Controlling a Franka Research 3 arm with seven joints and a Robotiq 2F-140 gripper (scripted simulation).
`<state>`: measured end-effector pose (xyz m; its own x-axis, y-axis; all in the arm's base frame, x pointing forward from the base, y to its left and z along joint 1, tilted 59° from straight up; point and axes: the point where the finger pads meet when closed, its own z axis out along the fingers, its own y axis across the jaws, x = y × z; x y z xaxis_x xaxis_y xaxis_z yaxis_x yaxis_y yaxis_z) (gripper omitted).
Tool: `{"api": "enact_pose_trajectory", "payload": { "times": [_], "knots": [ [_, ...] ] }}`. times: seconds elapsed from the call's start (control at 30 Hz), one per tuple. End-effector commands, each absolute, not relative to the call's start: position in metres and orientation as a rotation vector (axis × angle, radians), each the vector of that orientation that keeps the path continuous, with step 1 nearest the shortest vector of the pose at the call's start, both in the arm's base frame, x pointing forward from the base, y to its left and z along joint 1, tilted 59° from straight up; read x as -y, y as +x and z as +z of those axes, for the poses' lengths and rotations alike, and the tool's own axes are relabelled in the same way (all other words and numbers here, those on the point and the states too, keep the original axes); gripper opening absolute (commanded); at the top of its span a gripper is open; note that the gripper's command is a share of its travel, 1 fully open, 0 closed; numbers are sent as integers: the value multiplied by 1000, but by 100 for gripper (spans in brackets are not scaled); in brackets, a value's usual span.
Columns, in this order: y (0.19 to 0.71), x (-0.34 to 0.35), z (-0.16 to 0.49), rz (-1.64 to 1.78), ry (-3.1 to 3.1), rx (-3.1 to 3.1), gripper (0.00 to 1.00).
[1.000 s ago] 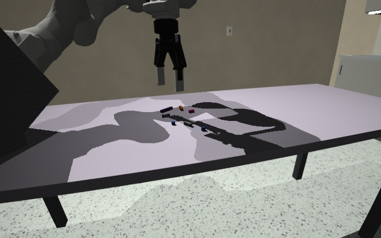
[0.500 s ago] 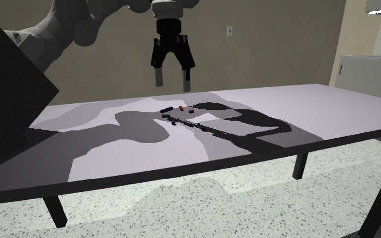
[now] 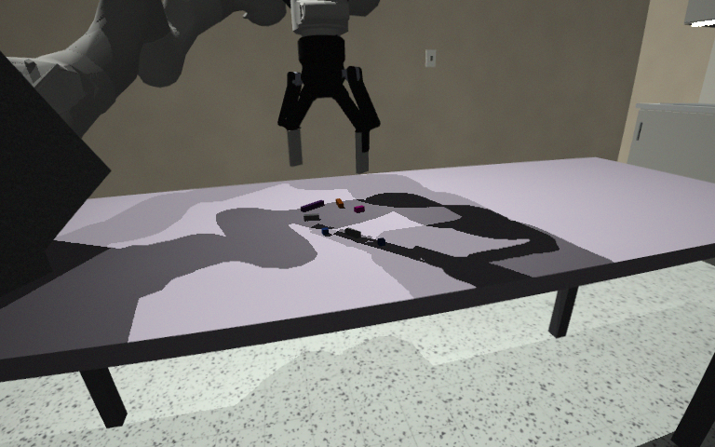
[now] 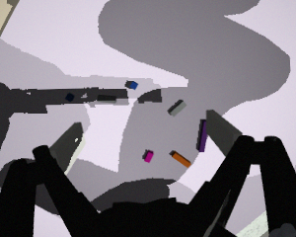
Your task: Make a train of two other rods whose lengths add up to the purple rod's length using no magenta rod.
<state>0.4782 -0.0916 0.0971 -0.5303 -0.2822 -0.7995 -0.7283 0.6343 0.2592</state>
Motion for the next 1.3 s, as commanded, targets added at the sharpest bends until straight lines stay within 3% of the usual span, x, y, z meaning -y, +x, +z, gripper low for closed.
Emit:
{"api": "enact_pose_trajectory", "payload": {
  "times": [0.0, 1.27],
  "knots": [
    [481, 93, 97, 673, -939, -1998, 100],
    [501, 109, 79, 343, -1435, -1597, 100]
  ]
}}
